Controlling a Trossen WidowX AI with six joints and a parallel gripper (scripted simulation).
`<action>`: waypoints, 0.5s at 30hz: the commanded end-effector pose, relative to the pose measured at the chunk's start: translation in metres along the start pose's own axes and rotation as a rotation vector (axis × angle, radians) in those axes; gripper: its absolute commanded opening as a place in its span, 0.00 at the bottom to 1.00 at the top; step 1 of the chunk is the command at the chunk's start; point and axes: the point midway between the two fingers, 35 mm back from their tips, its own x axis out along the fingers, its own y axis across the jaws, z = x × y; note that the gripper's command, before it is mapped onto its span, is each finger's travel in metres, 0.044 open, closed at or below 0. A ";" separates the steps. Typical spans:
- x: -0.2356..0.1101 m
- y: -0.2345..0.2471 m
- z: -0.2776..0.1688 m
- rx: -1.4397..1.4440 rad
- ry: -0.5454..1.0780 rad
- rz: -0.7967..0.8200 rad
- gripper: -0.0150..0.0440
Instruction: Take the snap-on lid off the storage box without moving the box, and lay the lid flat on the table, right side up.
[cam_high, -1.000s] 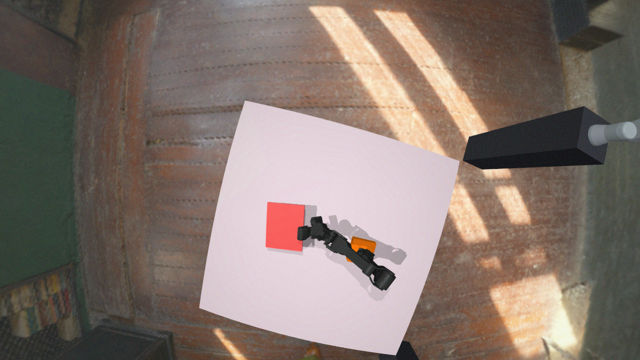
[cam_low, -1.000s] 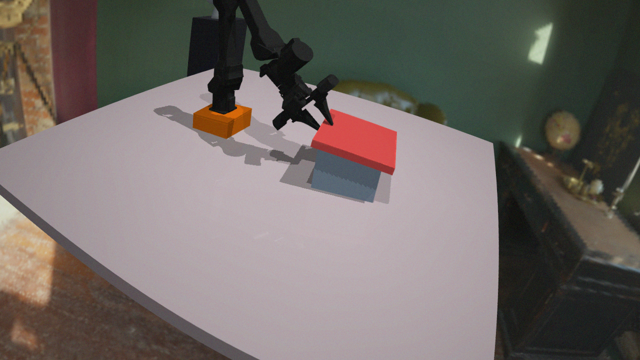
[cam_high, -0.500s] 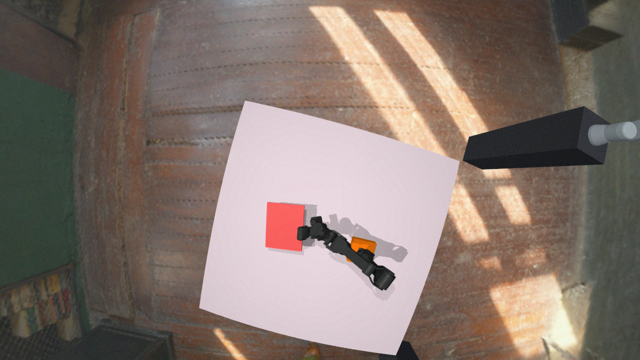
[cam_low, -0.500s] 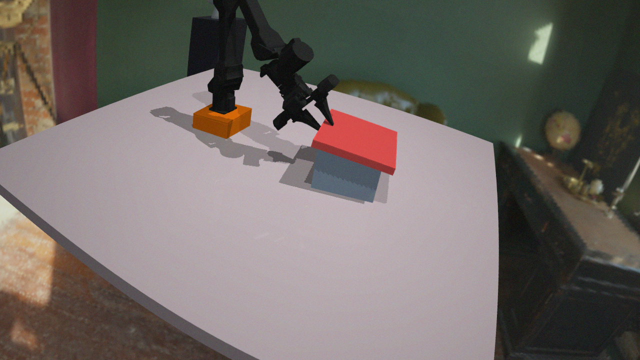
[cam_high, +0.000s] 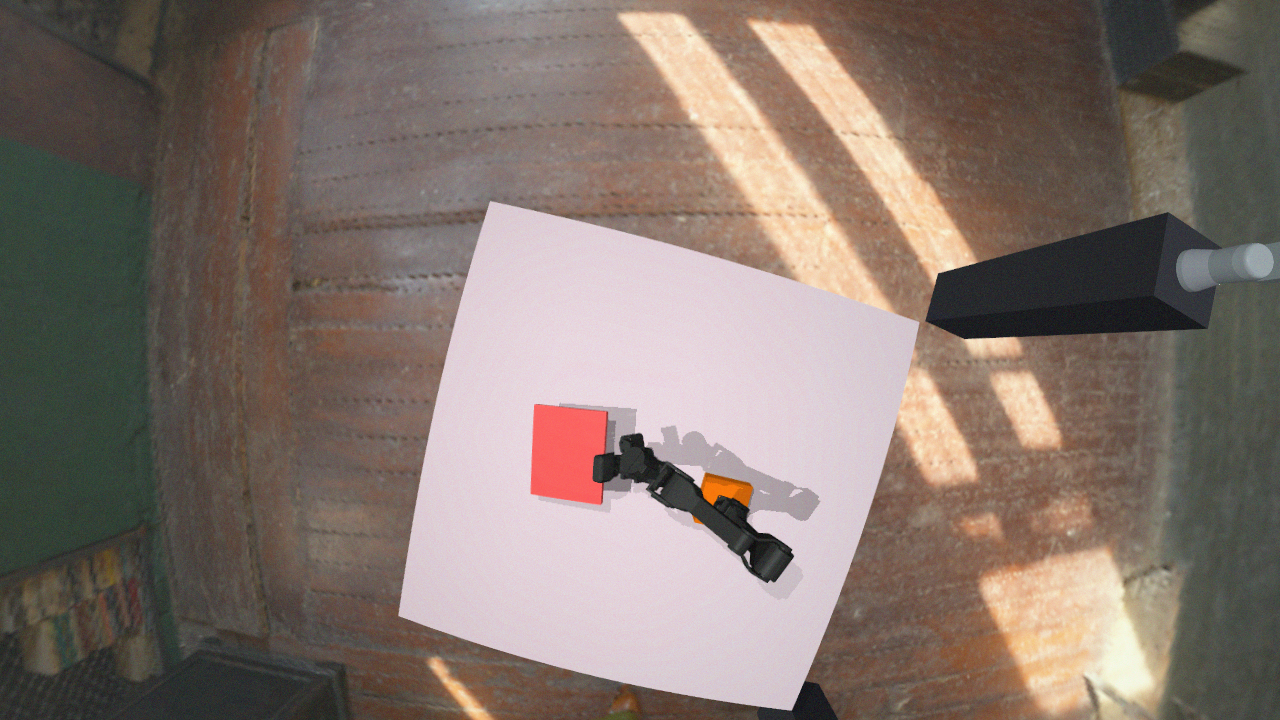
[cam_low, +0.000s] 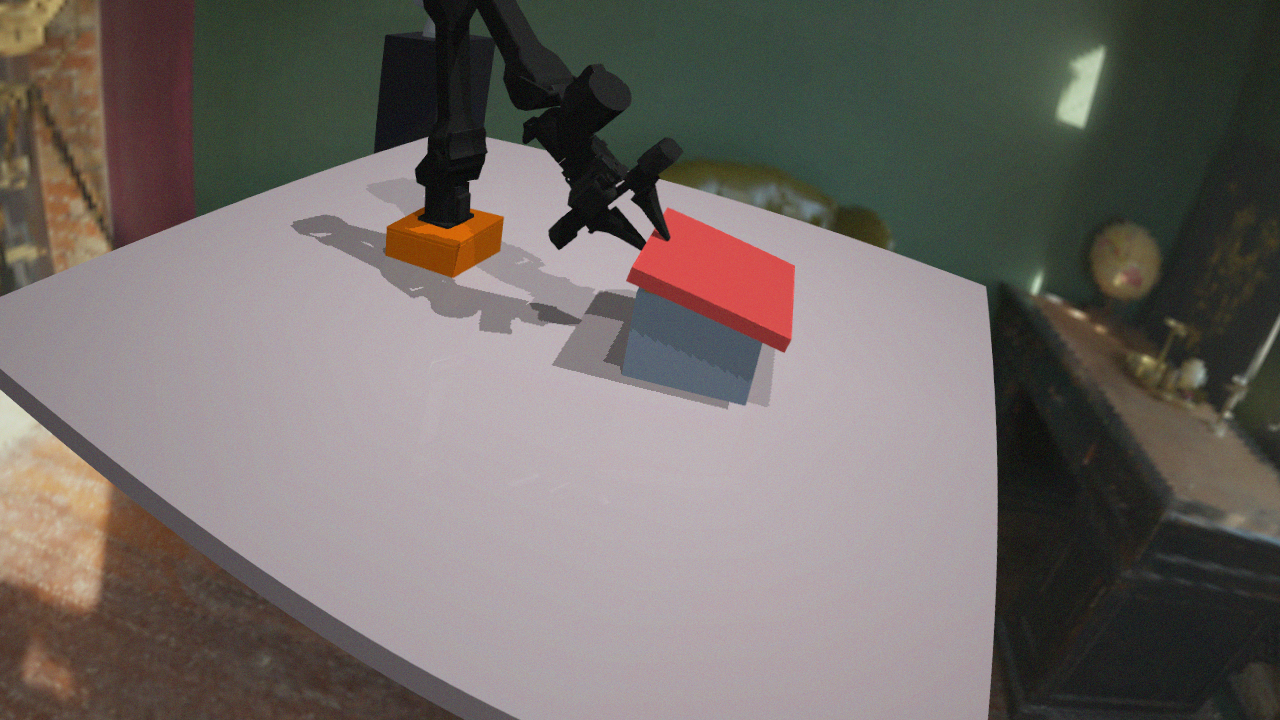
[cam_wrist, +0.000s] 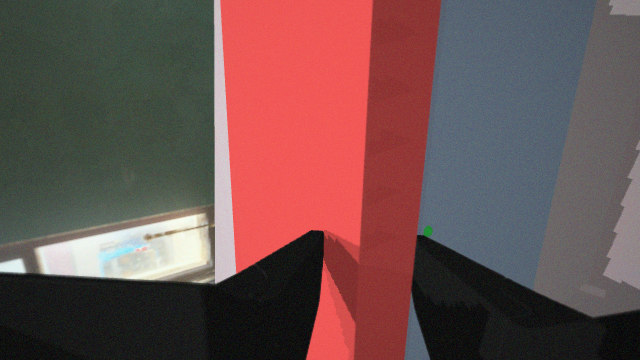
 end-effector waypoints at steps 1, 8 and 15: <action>-0.005 0.007 0.000 0.002 -0.004 0.005 0.25; -0.009 0.016 0.000 0.002 -0.004 0.005 0.25; -0.012 0.026 0.000 0.002 -0.004 0.006 0.25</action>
